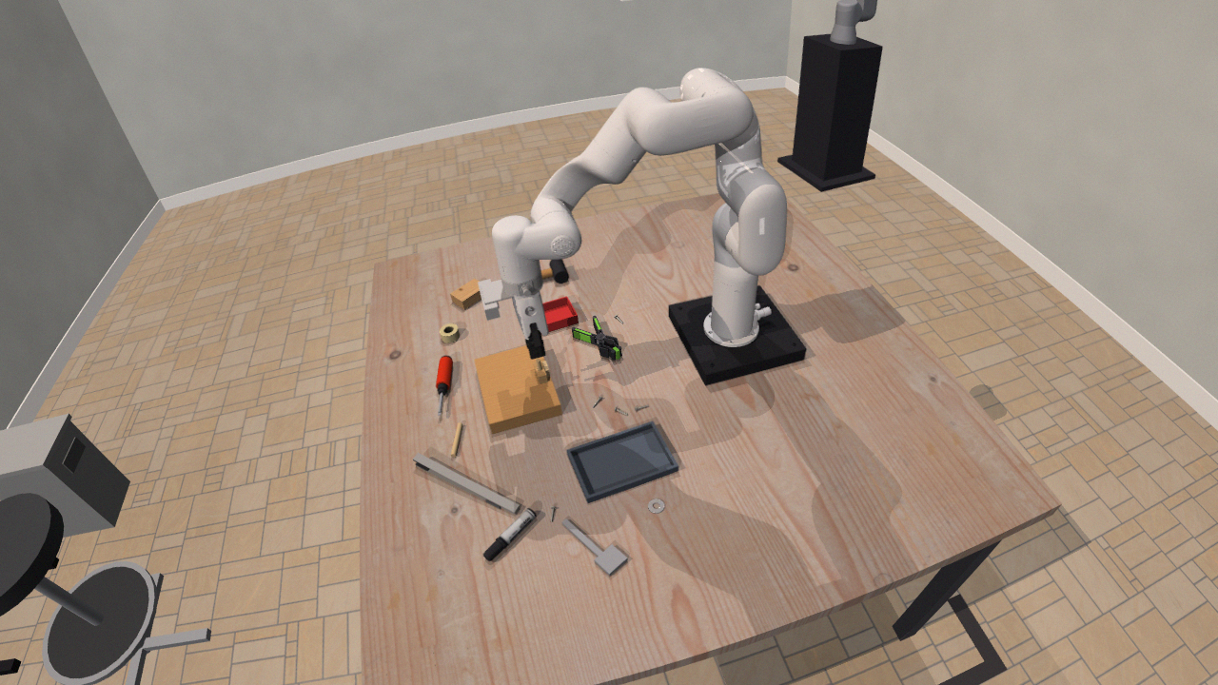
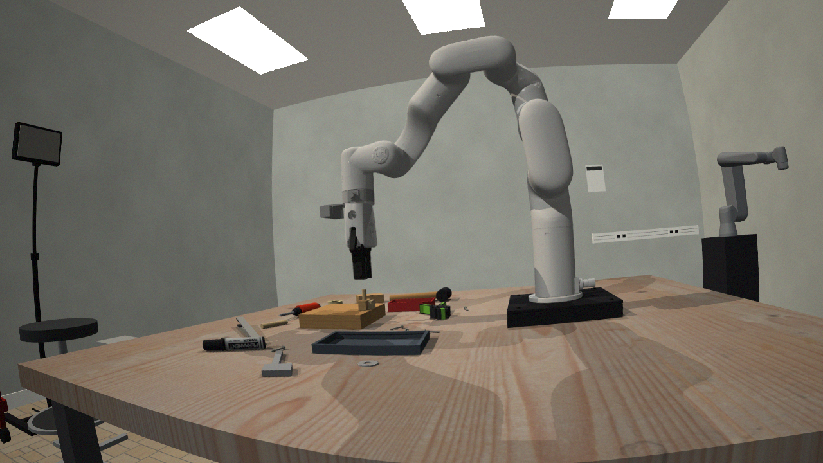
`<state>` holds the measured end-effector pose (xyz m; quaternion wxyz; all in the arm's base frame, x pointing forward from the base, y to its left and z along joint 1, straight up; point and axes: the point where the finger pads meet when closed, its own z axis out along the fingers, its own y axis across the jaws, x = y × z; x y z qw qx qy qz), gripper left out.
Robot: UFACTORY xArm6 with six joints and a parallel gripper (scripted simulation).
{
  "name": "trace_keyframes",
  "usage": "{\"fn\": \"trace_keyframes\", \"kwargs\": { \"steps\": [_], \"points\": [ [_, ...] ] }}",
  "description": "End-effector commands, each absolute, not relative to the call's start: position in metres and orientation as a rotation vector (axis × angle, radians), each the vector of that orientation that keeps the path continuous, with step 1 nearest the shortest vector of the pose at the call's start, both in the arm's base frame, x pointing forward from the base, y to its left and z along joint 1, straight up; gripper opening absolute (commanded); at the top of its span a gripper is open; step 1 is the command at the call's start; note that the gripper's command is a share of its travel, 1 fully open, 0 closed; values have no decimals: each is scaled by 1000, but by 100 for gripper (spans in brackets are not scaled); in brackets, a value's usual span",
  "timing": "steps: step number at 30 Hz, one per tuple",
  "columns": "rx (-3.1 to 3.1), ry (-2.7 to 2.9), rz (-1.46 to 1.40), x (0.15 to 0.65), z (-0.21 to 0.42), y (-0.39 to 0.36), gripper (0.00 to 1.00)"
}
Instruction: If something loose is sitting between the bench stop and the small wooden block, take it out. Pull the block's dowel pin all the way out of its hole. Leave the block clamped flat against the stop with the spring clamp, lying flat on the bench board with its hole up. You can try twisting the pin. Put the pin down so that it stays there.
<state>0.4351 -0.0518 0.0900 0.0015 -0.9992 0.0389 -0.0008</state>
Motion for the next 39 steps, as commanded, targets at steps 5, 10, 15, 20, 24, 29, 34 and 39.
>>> {"fn": "trace_keyframes", "kwargs": {
  "steps": [5,10,15,20,24,29,34,39],
  "points": [
    [-3137,122,-9,436,92,-52,28],
    [-3137,122,-9,436,92,-52,28],
    [-3137,122,-9,436,92,-52,28],
    [-3137,120,-9,436,92,-52,28],
    [-3137,109,-9,436,92,-53,28],
    [-3138,71,-9,434,92,-55,28],
    [-3139,15,-9,432,91,-57,28],
    [-3139,-66,-9,428,91,-61,28]
  ]
}}
